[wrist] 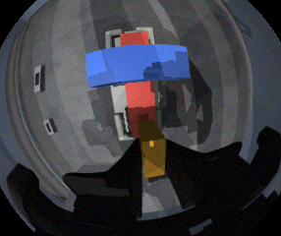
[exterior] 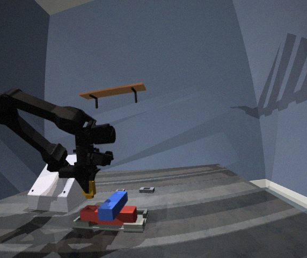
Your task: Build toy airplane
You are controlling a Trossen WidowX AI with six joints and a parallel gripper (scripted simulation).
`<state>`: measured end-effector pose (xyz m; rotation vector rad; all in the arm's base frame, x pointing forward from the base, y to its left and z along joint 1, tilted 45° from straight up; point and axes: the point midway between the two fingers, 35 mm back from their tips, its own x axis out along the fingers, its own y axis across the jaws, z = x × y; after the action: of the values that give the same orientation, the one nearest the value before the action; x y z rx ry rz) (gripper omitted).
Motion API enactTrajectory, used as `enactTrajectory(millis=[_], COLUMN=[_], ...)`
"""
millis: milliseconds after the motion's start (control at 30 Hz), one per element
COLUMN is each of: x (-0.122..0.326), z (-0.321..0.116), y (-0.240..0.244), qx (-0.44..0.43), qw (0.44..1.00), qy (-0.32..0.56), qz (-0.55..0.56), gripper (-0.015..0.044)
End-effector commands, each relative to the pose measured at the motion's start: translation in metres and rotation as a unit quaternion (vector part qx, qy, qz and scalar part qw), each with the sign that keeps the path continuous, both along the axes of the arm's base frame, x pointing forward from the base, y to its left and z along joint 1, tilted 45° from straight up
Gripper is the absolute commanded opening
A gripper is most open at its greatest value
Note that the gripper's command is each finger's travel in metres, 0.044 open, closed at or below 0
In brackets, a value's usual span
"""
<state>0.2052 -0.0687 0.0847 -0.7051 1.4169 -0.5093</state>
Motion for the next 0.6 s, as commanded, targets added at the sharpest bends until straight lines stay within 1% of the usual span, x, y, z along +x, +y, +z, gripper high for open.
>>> enactTrajectory(millis=[0,267,567], x=[0.000,0.001,0.003], z=[0.001,0.001,-0.009], y=[-0.001,-0.002,-0.011], qx=[-0.003,-0.003,-0.002], qw=[1.000,1.000,1.000], qy=[0.000,0.000,0.000], qz=[0.001,0.001,0.001], gripper=[0.0065,0.0065,0.0065])
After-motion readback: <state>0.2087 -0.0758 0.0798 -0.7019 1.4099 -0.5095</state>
